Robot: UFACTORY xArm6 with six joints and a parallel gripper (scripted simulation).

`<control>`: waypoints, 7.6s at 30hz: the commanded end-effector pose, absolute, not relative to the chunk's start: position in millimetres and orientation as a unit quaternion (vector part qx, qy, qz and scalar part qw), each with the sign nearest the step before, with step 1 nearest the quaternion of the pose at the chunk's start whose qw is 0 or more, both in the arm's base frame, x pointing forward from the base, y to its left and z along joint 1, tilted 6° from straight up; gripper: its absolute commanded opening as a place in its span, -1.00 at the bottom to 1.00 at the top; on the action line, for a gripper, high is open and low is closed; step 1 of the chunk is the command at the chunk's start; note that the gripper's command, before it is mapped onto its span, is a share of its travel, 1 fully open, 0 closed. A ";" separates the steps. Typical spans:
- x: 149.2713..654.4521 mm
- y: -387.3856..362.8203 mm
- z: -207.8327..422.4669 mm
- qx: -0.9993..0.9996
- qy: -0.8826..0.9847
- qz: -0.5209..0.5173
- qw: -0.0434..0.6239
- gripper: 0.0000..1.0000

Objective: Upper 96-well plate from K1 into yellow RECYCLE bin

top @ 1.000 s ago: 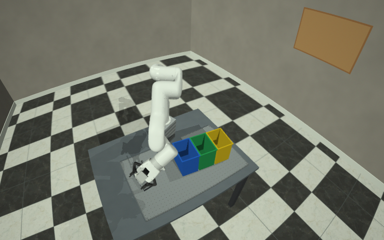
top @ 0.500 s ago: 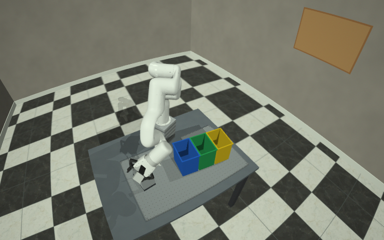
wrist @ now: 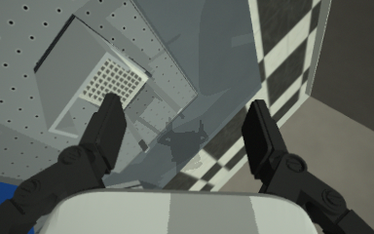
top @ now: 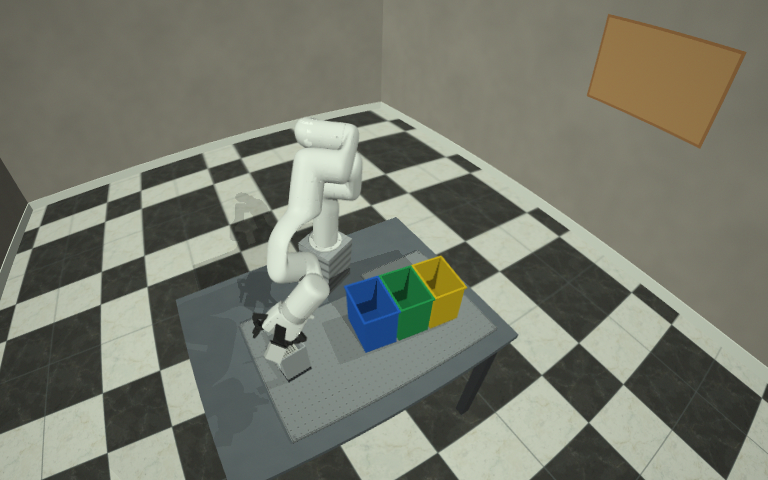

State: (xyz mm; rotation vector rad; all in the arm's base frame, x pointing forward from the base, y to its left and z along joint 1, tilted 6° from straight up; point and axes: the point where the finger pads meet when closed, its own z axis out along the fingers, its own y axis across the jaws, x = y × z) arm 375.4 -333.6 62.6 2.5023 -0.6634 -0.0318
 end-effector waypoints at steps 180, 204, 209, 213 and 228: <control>335.0 -285.7 -112.8 0.994 0.097 0.051 -0.021 1.00; 335.7 -285.3 -120.0 0.994 0.097 0.051 -0.021 1.00; 336.0 -285.1 -123.4 0.994 0.097 0.051 -0.021 1.00; 336.3 -285.0 -126.0 0.994 0.097 0.051 -0.021 1.00; 336.9 -284.6 -132.6 0.994 0.097 0.051 -0.021 1.00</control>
